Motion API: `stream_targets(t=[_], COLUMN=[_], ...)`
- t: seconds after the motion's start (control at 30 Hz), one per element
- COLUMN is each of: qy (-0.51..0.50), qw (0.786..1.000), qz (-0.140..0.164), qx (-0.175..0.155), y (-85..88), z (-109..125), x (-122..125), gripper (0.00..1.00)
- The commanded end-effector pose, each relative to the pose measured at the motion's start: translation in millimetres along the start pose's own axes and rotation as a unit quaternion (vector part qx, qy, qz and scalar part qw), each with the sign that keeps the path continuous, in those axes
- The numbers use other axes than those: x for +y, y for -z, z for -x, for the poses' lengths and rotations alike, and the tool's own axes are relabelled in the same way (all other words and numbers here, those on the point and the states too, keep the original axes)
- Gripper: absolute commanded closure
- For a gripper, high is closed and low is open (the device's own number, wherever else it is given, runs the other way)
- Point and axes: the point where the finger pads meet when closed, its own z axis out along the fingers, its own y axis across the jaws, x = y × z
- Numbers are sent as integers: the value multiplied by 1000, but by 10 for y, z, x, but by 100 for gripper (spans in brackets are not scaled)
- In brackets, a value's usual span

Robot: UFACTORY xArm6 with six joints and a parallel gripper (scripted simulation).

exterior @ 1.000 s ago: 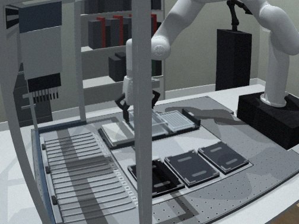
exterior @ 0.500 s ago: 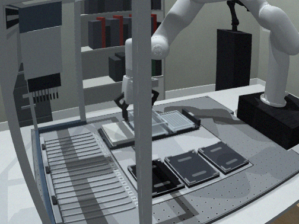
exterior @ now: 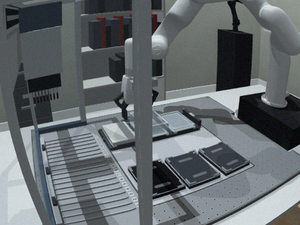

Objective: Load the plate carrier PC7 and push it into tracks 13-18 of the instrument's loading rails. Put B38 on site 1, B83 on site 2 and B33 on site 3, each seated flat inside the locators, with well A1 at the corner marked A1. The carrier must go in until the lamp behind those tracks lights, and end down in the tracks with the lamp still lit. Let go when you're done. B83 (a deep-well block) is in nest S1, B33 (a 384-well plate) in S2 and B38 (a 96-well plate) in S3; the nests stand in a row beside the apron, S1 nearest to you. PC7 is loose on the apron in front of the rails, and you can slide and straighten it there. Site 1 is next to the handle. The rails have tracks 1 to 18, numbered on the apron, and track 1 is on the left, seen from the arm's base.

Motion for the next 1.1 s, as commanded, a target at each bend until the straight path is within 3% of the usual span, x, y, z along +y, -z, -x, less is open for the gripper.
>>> stream_targets(t=[0.0, 0.7, 1.07], qy=[0, 0, 0], qw=[1000, 1000, 1000], qz=[3, 3, 3], qx=[-1, -1, -1], y=[24, 24, 208], z=[25, 109, 109], x=[20, 20, 20], gripper=[0, 0, 0])
